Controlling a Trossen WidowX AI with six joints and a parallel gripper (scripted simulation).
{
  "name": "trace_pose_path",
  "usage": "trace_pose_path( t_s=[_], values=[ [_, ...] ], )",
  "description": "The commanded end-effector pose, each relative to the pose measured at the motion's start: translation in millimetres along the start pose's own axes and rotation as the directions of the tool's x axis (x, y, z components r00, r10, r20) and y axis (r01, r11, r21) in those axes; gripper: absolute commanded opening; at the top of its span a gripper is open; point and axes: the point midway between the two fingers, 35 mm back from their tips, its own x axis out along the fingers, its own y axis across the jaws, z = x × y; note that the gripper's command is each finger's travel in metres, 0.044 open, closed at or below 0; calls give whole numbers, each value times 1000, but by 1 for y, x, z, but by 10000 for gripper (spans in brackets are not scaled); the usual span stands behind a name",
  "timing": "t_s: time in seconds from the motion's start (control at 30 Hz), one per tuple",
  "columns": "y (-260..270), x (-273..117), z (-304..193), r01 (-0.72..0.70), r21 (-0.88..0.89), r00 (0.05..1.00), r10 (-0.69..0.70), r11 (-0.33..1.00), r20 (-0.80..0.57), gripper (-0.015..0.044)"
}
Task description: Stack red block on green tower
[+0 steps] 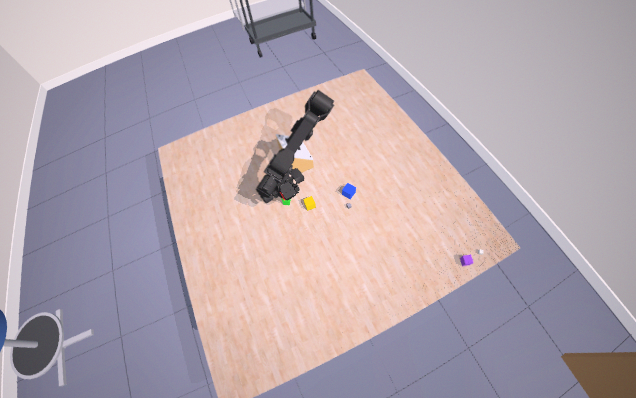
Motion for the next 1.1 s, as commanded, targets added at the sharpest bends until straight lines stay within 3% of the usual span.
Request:
trace_pose_path(
  t_s=[0.0, 1.0, 1.07],
  values=[
    [0, 4, 0, -3, 7, 1000, 3, 1000, 7, 0],
    [0, -1, 0, -2, 7, 1000, 2, 1000, 6, 0],
    [0, 4, -1, -2, 4, 1000, 2, 1000, 2, 53]
  ],
)
